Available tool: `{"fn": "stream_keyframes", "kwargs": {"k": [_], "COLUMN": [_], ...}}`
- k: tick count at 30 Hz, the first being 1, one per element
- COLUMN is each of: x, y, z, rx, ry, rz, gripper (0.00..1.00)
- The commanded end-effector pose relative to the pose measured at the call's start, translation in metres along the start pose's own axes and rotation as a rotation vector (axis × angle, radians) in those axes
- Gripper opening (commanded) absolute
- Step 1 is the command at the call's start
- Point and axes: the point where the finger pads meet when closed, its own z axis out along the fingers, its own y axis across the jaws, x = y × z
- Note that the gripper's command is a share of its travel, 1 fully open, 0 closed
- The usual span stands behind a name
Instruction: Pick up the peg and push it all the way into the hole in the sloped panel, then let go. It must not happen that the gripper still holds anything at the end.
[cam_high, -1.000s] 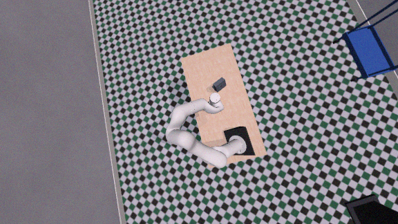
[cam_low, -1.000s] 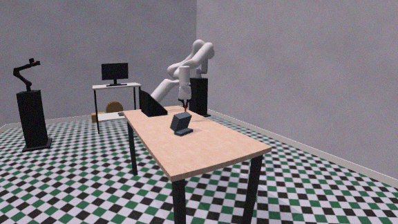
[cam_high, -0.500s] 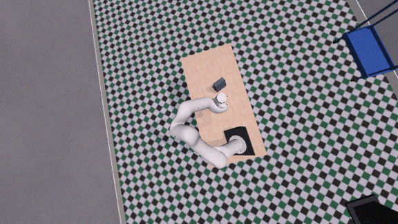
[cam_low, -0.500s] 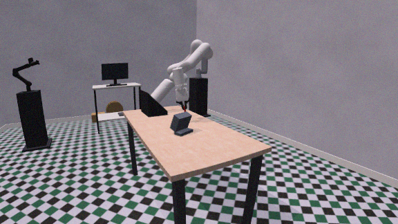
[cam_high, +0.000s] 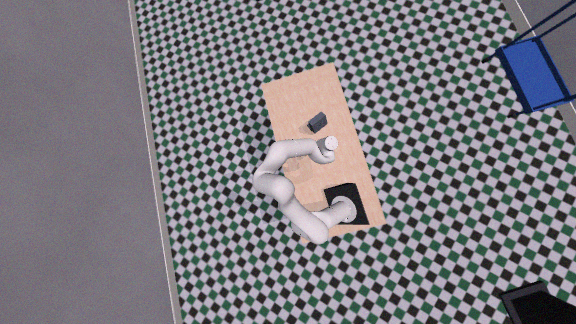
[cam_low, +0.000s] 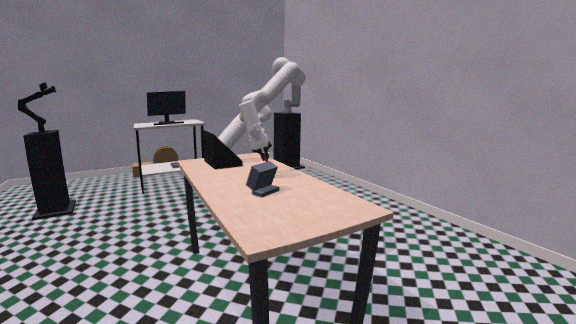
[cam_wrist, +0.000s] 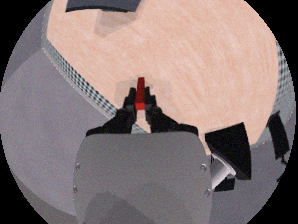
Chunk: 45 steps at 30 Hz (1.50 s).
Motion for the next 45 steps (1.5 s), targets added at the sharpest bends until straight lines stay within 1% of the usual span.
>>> {"fn": "stream_keyframes", "kwargs": {"k": [1, 4, 6, 21, 23, 38, 40, 45], "x": [0.010, 0.015, 0.015, 0.046, 0.046, 0.081, 0.081, 0.092], "y": [0.002, 0.004, 0.004, 0.015, 0.015, 0.035, 0.035, 0.043], "z": [-0.001, -0.002, -0.002, -0.011, -0.011, -0.027, -0.027, -0.034], "rx": [0.066, 0.107, 0.107, 0.311, 0.311, 0.512, 0.512, 0.578], "ry": [0.009, 0.014, 0.014, 0.059, 0.059, 0.141, 0.141, 0.177], "rz": [0.034, 0.054, 0.054, 0.140, 0.140, 0.210, 0.210, 0.229], "gripper": [0.00, 0.00, 0.00, 0.00, 0.00, 0.00, 0.00, 0.00]}}
